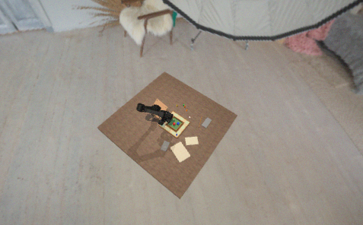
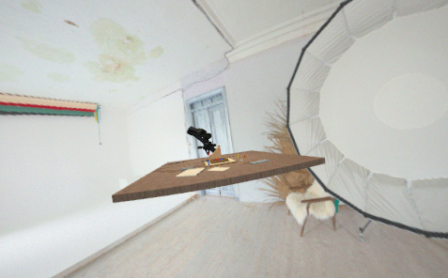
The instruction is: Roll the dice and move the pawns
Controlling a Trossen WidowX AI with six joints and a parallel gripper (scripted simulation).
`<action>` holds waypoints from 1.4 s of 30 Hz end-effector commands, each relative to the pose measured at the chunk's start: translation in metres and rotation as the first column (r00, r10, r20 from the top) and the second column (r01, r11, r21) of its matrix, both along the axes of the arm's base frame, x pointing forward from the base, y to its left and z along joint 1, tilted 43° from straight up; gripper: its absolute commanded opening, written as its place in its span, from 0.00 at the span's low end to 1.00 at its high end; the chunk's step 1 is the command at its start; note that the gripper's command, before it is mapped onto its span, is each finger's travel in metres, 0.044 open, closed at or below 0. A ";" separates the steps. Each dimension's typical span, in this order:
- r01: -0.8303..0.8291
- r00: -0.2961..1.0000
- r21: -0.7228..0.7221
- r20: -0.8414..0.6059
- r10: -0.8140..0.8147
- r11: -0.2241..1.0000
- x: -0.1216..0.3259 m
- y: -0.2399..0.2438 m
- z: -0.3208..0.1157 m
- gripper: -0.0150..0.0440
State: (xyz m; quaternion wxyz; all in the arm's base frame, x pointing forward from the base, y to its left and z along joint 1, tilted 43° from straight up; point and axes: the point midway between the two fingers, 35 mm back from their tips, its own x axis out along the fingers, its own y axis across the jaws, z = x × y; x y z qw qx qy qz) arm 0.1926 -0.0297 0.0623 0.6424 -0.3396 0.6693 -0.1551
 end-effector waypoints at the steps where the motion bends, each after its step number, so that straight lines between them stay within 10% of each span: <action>1: 0.002 1.000 -0.017 0.002 -0.002 1.000 -0.008 -0.016 0.004 0.25; 35: 0.008 1.000 -0.034 0.001 -0.008 0.999 -0.014 -0.065 -0.031 0.25; 42: 0.009 1.000 -0.028 0.004 -0.009 1.000 -0.014 -0.062 -0.028 0.57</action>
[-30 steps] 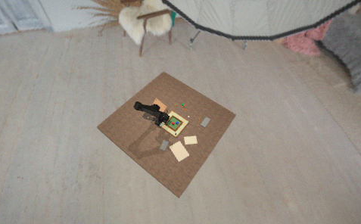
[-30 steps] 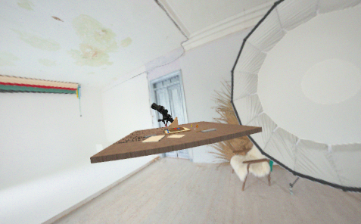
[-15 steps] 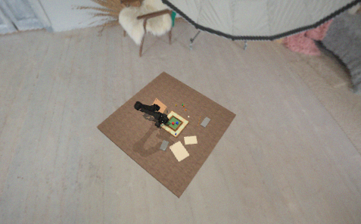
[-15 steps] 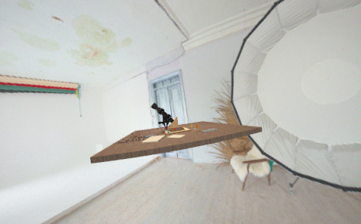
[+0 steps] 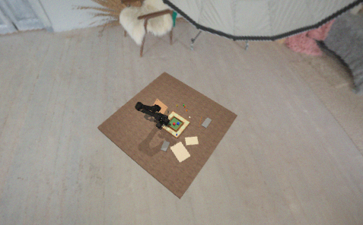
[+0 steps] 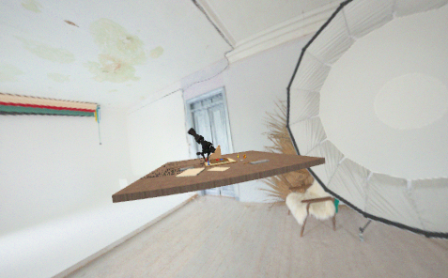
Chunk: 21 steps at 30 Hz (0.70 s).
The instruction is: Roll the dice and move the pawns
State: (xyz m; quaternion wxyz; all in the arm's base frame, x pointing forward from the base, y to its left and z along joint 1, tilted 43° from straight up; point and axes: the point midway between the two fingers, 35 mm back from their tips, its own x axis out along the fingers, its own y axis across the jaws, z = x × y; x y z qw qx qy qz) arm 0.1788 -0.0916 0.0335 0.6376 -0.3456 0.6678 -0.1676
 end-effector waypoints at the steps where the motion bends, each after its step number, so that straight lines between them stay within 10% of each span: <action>1: 0.000 1.000 0.000 0.001 0.000 1.000 0.000 0.000 0.000 0.61; 10: 0.000 1.000 0.002 0.001 0.000 1.000 0.000 0.006 0.006 1.00; 21: 0.026 0.999 -0.001 0.024 -0.026 1.000 0.015 0.036 0.041 0.87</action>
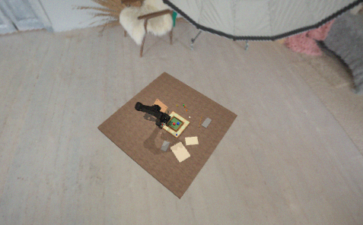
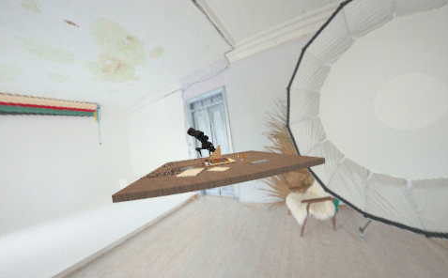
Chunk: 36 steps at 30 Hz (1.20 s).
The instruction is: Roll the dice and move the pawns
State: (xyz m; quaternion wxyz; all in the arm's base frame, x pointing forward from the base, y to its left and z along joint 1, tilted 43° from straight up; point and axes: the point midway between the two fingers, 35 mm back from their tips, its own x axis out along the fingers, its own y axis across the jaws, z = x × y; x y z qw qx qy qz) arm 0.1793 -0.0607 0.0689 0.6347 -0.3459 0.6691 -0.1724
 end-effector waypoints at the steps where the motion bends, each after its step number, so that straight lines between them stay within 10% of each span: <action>1: 0.037 0.998 0.009 0.044 -0.037 0.999 0.026 0.008 0.009 0.82; 6: 0.127 0.983 0.023 0.130 -0.129 0.992 0.086 0.019 0.019 0.60; 18: 0.326 0.885 0.087 0.321 -0.336 0.941 0.216 0.038 -0.004 0.59; 36: 0.336 0.877 0.092 0.331 -0.347 0.937 0.221 0.026 -0.023 0.59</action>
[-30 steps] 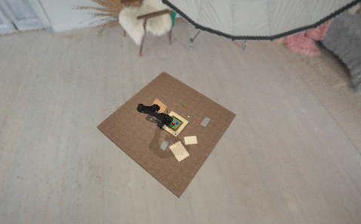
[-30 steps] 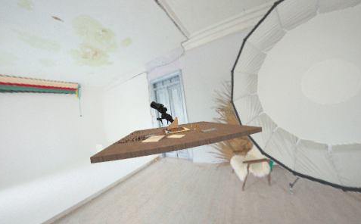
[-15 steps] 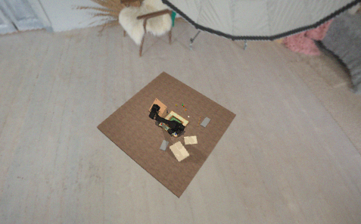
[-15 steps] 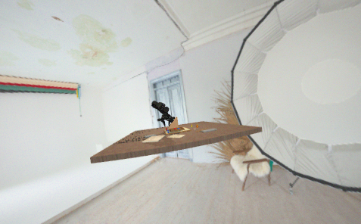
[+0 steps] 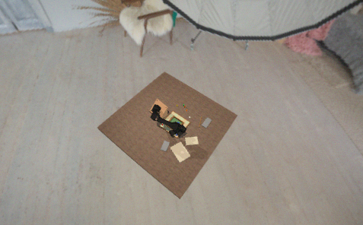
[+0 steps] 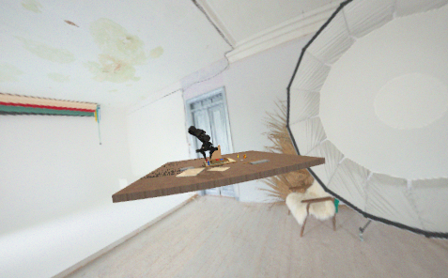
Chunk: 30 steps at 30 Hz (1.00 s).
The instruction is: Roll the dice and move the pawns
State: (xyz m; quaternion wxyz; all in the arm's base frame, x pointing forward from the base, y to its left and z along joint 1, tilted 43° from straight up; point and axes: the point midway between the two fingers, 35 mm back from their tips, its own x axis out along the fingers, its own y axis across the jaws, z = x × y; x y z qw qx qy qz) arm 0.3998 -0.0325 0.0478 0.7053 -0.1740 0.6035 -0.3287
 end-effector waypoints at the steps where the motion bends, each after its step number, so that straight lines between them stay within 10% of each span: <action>1: -0.005 1.000 -0.005 0.001 0.005 1.000 0.001 -0.003 -0.004 0.59; 23: -0.005 1.000 -0.007 0.002 0.005 1.000 0.003 -0.026 -0.028 0.59; 30: -0.005 1.000 -0.007 0.002 0.005 1.000 0.003 -0.026 -0.028 0.35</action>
